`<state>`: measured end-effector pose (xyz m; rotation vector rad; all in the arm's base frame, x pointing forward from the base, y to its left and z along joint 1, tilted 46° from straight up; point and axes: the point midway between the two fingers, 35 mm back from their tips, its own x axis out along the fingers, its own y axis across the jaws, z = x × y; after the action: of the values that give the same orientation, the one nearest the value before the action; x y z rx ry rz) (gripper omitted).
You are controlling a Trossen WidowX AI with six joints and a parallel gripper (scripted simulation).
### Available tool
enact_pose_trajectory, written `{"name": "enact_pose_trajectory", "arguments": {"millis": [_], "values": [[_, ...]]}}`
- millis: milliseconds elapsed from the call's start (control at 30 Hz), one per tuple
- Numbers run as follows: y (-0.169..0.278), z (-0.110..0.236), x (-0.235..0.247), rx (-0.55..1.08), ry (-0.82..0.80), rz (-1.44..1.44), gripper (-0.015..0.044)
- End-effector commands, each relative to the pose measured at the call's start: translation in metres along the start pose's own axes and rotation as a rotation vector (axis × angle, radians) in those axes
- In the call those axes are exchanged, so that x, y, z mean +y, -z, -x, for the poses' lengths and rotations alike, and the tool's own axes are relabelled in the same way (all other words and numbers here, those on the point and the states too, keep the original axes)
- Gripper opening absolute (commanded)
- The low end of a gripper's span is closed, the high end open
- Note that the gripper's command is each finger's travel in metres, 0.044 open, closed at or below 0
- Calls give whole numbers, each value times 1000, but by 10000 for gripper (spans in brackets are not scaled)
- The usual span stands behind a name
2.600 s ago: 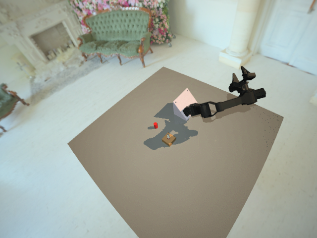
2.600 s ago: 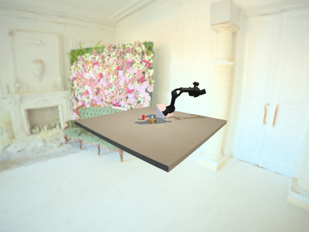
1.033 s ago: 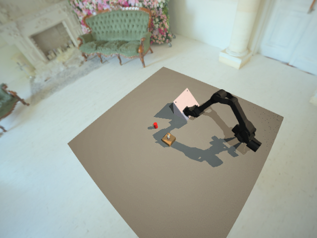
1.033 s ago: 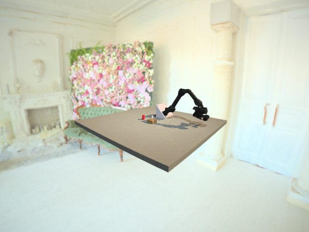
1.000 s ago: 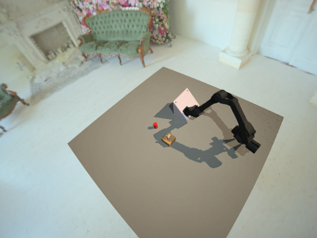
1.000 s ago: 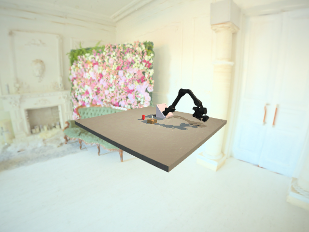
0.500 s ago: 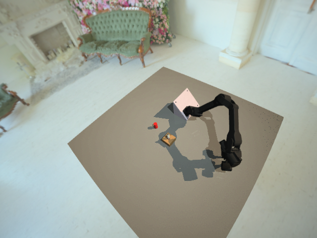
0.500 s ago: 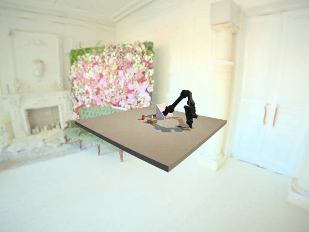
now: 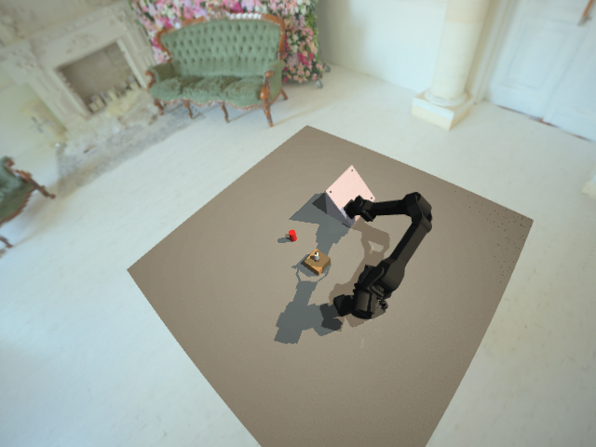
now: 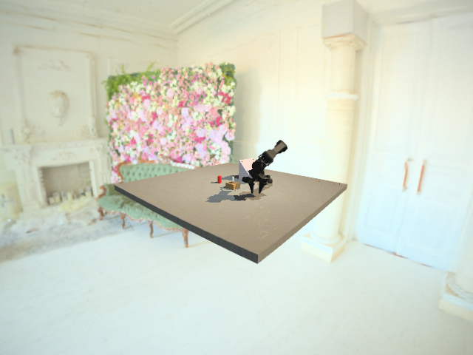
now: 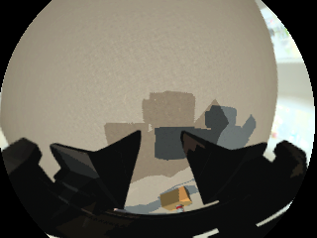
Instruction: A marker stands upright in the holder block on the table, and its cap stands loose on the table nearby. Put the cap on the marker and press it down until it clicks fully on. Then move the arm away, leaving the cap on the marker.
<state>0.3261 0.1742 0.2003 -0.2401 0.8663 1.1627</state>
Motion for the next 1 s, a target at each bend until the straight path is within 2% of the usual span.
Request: {"name": "enact_pose_trajectory", "arguments": {"millis": [0, 200, 433, 633, 800, 967], "values": [[49, 8, -54, 64, 54, -323, 240], [125, 26, -107, 127, 116, -684, 240], [222, 53, -141, 155, 143, -1198, 240], [310, 76, -144, 144, 124, -1682, 240], [379, 91, -127, 128, 19, -2138, 240], [390, 93, -124, 125, -7, -2211, 240]]}}
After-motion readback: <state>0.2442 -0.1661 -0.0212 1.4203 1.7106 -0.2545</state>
